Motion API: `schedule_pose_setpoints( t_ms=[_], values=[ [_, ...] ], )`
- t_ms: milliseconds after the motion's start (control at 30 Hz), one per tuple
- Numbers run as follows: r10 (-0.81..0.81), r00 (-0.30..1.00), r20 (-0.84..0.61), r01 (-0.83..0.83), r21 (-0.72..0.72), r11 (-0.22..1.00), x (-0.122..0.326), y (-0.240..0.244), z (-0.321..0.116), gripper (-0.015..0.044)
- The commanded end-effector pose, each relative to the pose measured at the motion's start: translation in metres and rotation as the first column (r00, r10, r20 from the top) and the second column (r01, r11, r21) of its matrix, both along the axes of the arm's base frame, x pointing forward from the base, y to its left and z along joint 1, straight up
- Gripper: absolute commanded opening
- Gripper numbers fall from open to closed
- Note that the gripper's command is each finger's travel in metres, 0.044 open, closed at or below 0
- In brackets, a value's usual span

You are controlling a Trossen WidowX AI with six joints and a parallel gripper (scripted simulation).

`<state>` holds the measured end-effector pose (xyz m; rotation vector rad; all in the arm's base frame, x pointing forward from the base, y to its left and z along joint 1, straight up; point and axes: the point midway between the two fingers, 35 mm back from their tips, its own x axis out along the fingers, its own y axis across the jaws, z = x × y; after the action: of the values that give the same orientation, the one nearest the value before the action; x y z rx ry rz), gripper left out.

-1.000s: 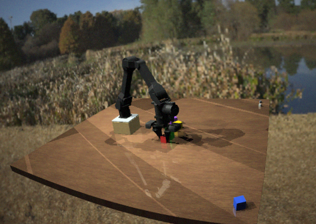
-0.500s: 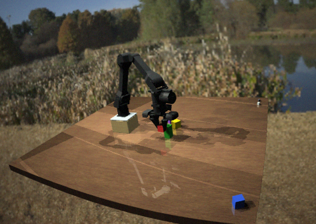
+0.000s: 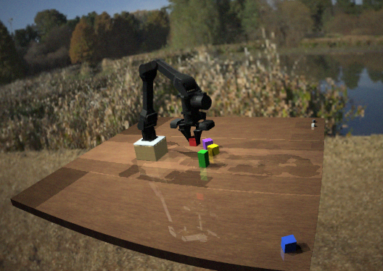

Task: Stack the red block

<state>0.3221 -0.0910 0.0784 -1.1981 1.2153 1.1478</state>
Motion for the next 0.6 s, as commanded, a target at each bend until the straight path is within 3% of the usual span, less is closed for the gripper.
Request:
schedule_pose_setpoints(
  t_ms=[0, 567],
  values=[
    [0.0, 1.0, -0.001, 0.0, 0.0, 1.0, 0.0, 0.0, 0.0, 0.0],
    [0.0, 1.0, -0.004, 0.0, 0.001, 1.0, 0.008, 0.043, 0.0, 0.0]
  ],
)
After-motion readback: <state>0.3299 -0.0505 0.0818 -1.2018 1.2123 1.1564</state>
